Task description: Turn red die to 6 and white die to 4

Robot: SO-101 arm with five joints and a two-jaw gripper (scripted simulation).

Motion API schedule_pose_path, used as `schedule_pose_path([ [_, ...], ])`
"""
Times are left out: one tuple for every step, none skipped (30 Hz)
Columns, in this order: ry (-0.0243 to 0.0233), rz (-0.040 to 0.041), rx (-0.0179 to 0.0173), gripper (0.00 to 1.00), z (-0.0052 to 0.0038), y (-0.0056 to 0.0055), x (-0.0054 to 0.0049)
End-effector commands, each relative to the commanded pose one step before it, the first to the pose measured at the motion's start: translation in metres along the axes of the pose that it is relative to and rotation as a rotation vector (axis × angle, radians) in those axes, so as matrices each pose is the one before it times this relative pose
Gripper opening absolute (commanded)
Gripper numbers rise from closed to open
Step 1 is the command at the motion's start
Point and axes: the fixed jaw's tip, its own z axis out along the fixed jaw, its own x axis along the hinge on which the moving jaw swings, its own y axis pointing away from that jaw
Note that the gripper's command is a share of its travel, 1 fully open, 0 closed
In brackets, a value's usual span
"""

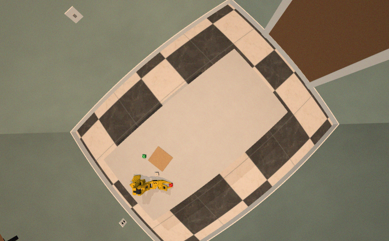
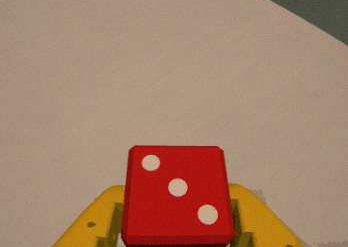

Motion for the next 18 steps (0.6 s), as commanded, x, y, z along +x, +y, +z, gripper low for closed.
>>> schedule_pose_path([
  [-0.04986, -0.00606, 0.00516, 0.00, 0.002446, -0.00137, -0.00989],
  [0.00000, 0.00000, 0.00000, 0.00, 0.000000, 0.00000, 0.00000],
  [0.00000, 0.00000, 0.00000, 0.00, 0.000000, 0.00000, 0.00000],
  [0.00000, 0.00001, 0.00001, 0.00, 0.000009, 0.00000, 0.00001],
  [0.00000, 0.00000, 0.00000, 0.00, 0.000038, 0.00000, 0.00009],
  [0.00000, 0.00000, 0.00000, 0.00, 0.000087, 0.00000, 0.00021],
  [0.00000, 0.00000, 0.00000, 0.00, 0.000153, 0.00000, 0.00035],
  [0.00000, 0.00000, 0.00000, 0.00, 0.000202, 0.00000, 0.00048],
  [0.00000, 0.00000, 0.00000, 0.00, 0.000240, 0.00000, 0.00060],
  [0.00000, 0.00000, 0.00000, 0.00, 0.000267, 0.00000, 0.00067],
  [0.00000, 0.00000, 0.00000, 0.00, 0.000271, 0.00001, 0.00070],
  [0.00000, 0.00000, 0.00000, 0.00, 0.000254, 0.00000, 0.00068],
  [0.00000, 0.00000, 0.00000, 0.00, 0.000221, 0.00000, 0.00062],
  [0.00000, 0.00000, 0.00000, 0.00, 0.000177, 0.00000, 0.00051],
  [0.00000, 0.00000, 0.00000, 0.00, 0.000129, 0.00000, 0.00037],
  [0.00000, 0.00000, 0.00000, 0.00, 0.000075, 0.00000, 0.00023],
  [0.00000, 0.00000, 0.00000, 0.00, 0.000038, 0.00000, 0.00010],
  [0.00000, 0.00000, 0.00000, 0.00, 0.000000, 0.00000, 0.00001],
])
